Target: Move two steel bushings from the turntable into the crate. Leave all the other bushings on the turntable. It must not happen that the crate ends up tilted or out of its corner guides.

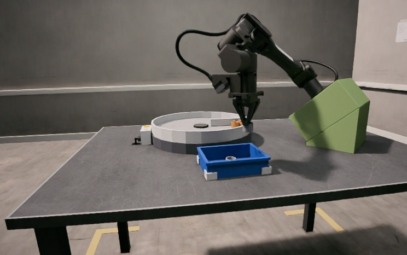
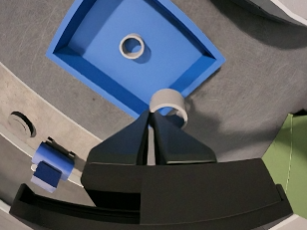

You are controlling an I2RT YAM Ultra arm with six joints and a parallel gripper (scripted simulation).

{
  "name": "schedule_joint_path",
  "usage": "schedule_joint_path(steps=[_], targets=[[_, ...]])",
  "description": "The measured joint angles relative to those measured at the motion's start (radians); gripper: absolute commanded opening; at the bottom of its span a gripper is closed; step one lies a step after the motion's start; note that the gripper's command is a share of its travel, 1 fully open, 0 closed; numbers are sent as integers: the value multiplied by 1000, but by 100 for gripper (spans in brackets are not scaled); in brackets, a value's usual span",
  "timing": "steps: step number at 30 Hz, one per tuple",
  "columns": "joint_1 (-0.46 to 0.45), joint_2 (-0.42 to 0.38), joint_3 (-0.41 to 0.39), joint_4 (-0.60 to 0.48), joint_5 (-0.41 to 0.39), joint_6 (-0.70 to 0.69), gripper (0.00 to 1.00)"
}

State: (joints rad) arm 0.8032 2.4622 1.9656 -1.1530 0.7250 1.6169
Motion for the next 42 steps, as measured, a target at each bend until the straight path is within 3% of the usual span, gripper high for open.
schedule_joint_path(steps=[7,17,42], targets=[[-3,0,-21,21,0,-13,0],[-90,34,-121,155,0,-85,0],[-89,27,-122,217,2,-116,0]])
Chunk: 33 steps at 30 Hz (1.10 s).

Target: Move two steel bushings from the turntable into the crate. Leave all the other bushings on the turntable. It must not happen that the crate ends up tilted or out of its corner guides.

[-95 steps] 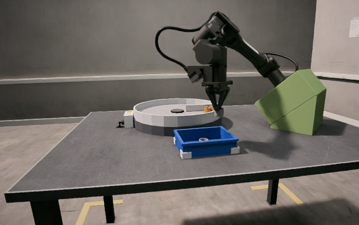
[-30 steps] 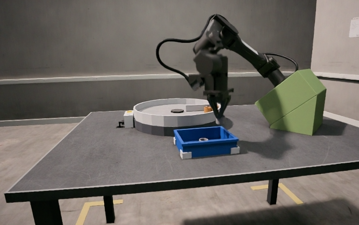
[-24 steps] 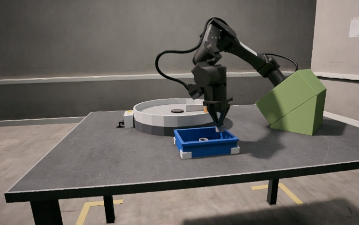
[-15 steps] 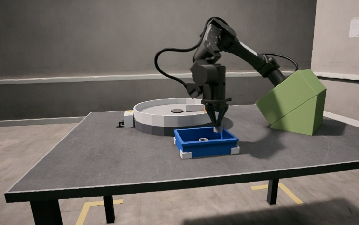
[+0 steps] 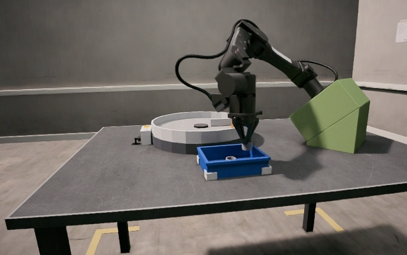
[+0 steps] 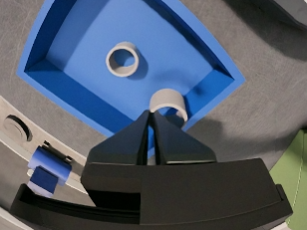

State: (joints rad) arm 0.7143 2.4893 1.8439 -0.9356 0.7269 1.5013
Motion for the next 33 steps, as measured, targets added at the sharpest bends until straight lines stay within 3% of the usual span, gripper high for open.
schedule_joint_path(steps=[33], targets=[[0,13,18,-1,0,0,0]])
